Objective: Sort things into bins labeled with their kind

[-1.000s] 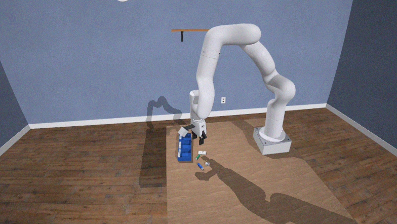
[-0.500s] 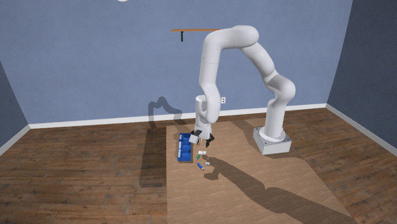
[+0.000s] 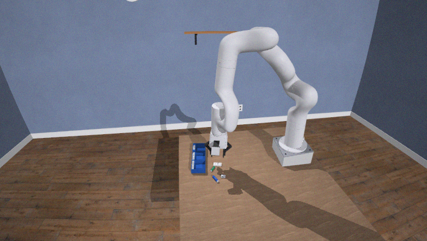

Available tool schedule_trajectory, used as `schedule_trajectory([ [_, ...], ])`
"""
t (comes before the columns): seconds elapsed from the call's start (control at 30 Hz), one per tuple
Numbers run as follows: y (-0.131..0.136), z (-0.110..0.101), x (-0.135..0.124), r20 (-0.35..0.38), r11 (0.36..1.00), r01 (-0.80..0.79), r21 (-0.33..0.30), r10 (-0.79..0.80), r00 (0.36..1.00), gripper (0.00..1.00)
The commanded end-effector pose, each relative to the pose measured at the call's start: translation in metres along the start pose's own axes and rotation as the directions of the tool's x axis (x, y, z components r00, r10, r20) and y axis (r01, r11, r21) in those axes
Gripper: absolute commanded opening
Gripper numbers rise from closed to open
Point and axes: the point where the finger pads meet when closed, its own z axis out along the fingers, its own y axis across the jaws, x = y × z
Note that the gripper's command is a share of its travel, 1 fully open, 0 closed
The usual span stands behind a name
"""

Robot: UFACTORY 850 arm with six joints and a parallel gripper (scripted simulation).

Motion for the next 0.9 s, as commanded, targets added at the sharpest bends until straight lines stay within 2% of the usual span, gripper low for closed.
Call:
schedule_trajectory([
  [0.0, 0.0011, -0.0006, 0.0002, -0.027, 1.000, 0.006, 0.026, -0.006, 1.000, 0.71],
  [0.87, 0.0010, 0.0034, 0.0004, -0.027, 1.000, 0.006, 0.026, -0.006, 1.000, 0.71],
])
